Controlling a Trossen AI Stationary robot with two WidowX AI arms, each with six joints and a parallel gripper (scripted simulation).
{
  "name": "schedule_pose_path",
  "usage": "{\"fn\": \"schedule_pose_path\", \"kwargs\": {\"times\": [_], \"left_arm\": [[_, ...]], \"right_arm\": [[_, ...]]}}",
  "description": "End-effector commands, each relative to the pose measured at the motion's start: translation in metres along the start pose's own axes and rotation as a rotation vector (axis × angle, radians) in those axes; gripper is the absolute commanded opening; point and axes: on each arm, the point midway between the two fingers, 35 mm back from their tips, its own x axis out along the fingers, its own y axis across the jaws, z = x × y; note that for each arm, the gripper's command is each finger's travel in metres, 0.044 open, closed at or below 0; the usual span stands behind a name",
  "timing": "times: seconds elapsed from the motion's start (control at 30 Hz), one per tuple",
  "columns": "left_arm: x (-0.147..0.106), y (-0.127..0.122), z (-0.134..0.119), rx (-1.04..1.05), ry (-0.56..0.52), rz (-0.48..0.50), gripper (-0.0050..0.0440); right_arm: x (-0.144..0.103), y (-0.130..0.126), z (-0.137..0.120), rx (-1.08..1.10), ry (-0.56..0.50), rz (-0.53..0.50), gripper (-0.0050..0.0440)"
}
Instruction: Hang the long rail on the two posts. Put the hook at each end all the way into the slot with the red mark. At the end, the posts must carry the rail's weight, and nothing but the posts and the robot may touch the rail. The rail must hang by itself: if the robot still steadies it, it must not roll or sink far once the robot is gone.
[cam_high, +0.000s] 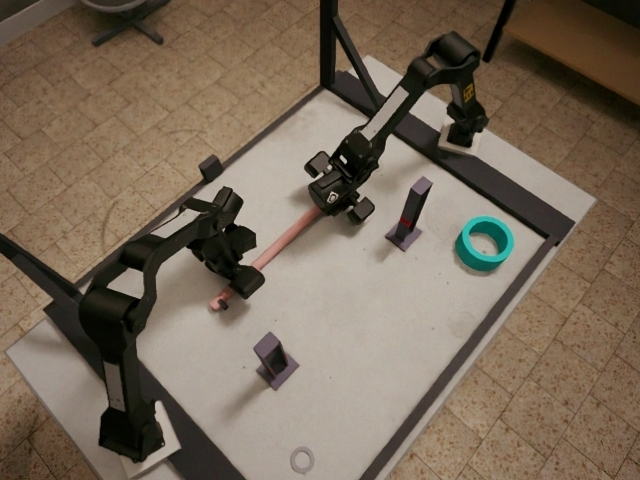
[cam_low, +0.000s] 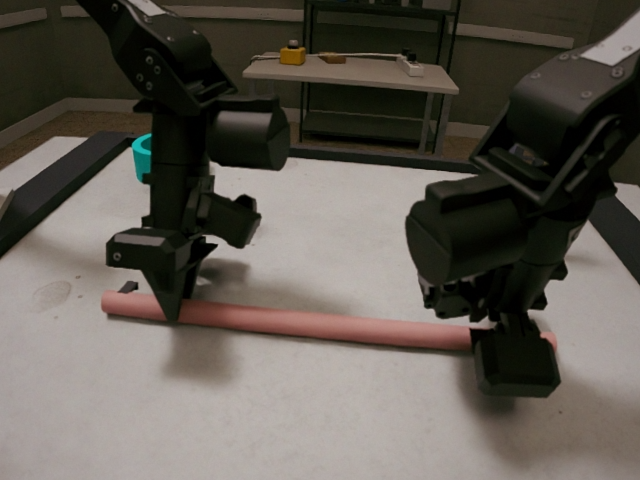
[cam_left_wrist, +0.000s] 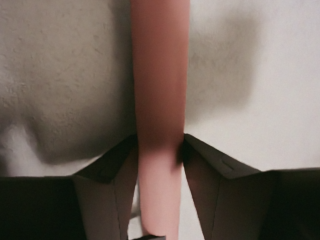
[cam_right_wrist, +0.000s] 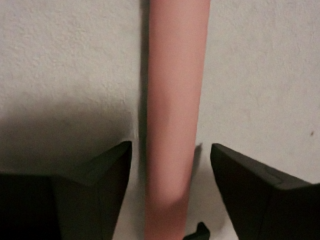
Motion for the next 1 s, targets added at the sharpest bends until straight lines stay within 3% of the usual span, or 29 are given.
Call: {"fn": "schedule_pose_path", "kwargs": {"times": [0.0,0.2,0.53,0.77,0.9,0.93,0.97], "left_arm": [[-0.0064,-0.0038,0.0058,0.015,-0.025,-0.008,-0.005],[-0.0064,-0.0038,0.0058,0.015,-0.025,-0.008,-0.005],[-0.0064,-0.0038,0.0058,0.015,-0.025,-0.008,-0.005],[-0.0064,-0.0038,0.0058,0.015,-0.025,-0.008,-0.005],[-0.0064,-0.0038,0.0058,0.015,-0.025,-0.008,-0.005],[-0.0064,-0.0038,0.0058,0.015,-0.025,-0.008,0.0024],[-0.0064,-0.0038,0.0058,0.015,-0.025,-0.008,0.0048]], "right_arm": [[-0.0048,-0.001,0.0046,0.006,-0.026,0.009,0.0206],[-0.0087,-0.0001,0.0056,0.009,-0.033,0.014,0.0186],[-0.0087,-0.0001,0.0056,0.009,-0.033,0.014,0.0106],[-0.0086,-0.0002,0.0046,0.009,-0.033,0.014,0.0086],[-0.0086,-0.0002,0.0046,0.009,-0.033,0.014,0.0],[-0.0086,-0.0002,0.0046,0.009,-0.033,0.014,0.0],[-0.0086,-0.0002,0.0046,0.009,-0.033,0.014,-0.0001]]}}
